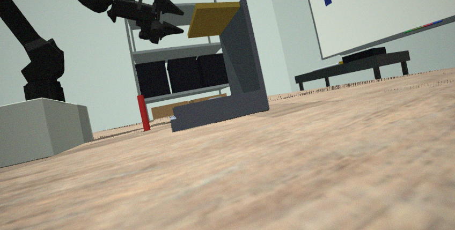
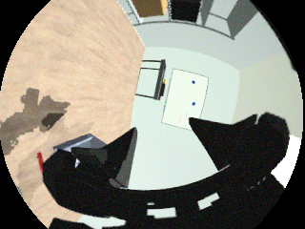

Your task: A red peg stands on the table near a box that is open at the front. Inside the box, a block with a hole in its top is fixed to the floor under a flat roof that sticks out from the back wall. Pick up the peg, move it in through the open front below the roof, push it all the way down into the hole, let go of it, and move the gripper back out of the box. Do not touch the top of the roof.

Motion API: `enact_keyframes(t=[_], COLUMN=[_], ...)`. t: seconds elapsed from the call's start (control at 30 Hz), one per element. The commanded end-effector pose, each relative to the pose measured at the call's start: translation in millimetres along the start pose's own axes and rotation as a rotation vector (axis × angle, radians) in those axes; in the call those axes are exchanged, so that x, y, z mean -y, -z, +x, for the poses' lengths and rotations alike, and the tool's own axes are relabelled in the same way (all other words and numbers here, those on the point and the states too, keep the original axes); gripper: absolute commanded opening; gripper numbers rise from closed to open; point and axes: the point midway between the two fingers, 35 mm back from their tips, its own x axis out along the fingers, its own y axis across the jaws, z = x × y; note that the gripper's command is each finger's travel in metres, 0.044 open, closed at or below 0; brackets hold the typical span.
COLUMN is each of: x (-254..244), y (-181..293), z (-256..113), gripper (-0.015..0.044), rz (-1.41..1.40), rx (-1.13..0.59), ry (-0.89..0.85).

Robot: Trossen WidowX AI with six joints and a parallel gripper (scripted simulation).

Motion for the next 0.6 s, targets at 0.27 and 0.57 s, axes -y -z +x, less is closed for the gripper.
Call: enact_keyframes(t=[0.27, 0.57], x=[-15.2, -33.6], y=[9.6, 20.4], z=[-0.3, -1.9], gripper=[0.044, 0.044], rz=[0.23, 0.511], rx=[-0.005, -0.022], ry=[-0.037, -0.08])
